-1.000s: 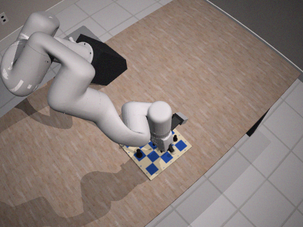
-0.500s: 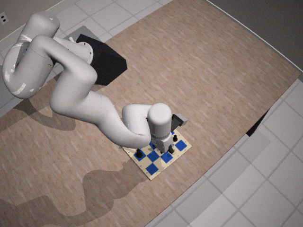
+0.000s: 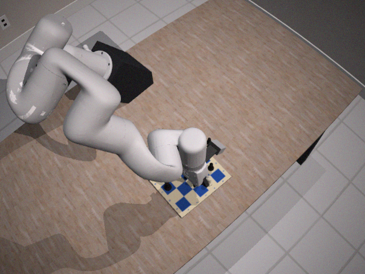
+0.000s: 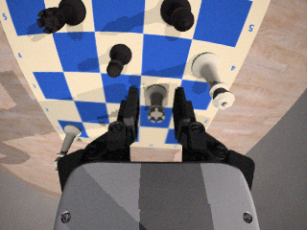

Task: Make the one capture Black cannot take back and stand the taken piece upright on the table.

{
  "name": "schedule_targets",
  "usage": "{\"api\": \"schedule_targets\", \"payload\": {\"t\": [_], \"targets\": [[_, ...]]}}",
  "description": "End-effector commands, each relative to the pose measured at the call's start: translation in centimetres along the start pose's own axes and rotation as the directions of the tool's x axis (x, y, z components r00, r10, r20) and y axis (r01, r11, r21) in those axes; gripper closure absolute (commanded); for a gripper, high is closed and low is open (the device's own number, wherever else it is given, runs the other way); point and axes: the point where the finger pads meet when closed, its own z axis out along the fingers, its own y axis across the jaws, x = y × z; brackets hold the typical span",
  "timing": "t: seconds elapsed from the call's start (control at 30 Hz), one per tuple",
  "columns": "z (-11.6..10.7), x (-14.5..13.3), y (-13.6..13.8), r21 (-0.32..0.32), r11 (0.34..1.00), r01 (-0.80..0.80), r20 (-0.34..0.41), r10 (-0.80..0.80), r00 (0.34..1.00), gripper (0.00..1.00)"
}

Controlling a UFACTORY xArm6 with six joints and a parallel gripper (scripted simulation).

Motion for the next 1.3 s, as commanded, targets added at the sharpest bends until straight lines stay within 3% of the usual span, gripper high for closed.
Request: {"api": "schedule_targets", "payload": {"t": [0.0,1.07,1.1,1.27], "targets": [[-0.01,0.0,0.16,-0.004,1.0,-0.001,0.0,0.001,1.0,0.63],[-0.01,0.0,0.16,-0.004,1.0,-0.001,0.0,0.001,1.0,0.63],[-0.01,0.0,0.16,-0.004,1.0,-0.001,0.0,0.001,1.0,1.0],[-0.01,0.0,0.16,-0.004,1.0,-0.001,0.0,0.001,1.0,1.0]]}}
